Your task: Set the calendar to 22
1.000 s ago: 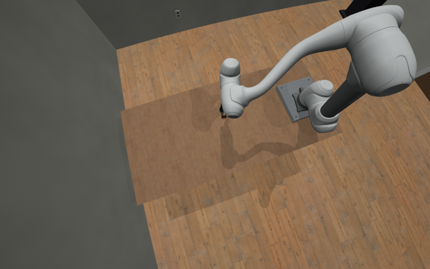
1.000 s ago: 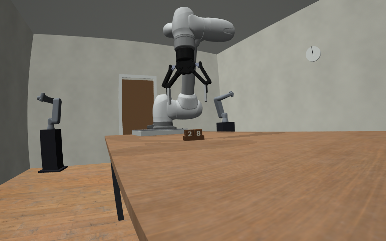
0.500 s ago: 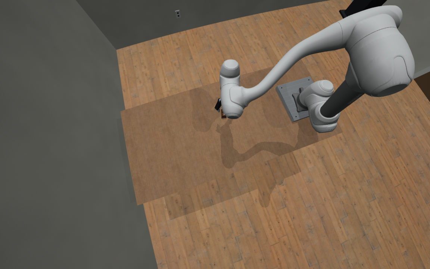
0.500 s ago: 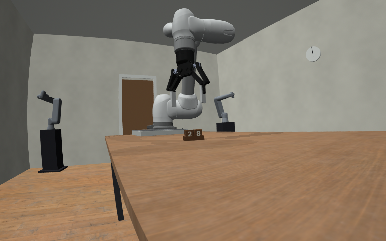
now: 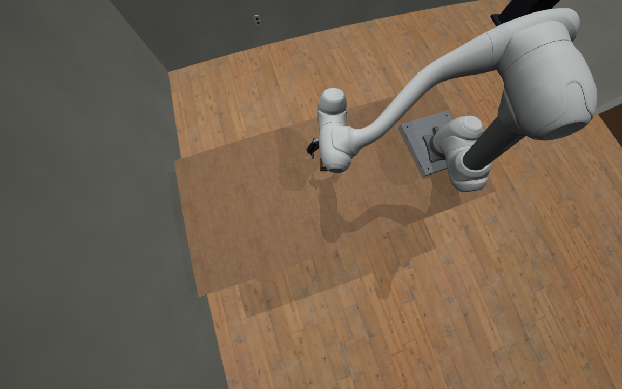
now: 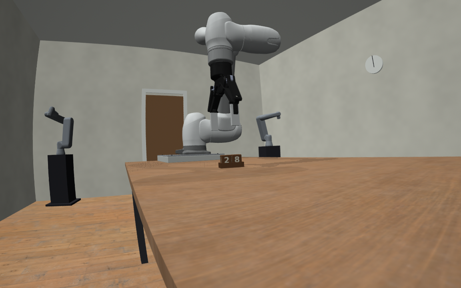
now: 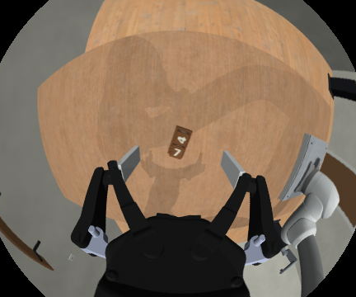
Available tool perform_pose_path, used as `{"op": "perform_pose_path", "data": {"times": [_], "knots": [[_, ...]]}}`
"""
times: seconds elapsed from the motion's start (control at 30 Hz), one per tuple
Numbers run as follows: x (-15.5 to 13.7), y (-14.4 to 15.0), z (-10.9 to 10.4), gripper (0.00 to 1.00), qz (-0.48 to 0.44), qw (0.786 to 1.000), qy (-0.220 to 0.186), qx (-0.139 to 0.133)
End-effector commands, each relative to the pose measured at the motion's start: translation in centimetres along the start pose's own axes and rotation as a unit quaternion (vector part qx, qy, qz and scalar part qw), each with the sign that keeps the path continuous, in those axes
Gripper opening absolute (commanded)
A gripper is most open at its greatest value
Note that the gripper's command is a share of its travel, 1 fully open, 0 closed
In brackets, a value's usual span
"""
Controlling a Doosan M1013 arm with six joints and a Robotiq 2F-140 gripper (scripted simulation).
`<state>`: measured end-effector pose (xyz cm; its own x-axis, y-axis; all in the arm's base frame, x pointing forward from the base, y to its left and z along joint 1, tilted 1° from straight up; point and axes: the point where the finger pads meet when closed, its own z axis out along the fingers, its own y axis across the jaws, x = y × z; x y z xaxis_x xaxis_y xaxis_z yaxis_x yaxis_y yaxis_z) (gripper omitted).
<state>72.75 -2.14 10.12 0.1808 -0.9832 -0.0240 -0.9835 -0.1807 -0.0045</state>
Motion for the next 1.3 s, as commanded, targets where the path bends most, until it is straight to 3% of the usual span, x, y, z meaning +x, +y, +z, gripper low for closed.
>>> {"op": "perform_pose_path", "data": {"times": [0.0,0.3,0.33,1.27], "knots": [[-0.01,0.0,0.32,1.0,0.087,0.996,0.005,-0.001],[-0.01,0.0,0.55,1.0,0.142,0.99,0.005,-0.001],[-0.01,0.0,0.55,0.36,0.142,0.99,0.005,-0.001],[-0.01,0.0,0.55,0.36,0.142,0.99,0.005,-0.001]]}}
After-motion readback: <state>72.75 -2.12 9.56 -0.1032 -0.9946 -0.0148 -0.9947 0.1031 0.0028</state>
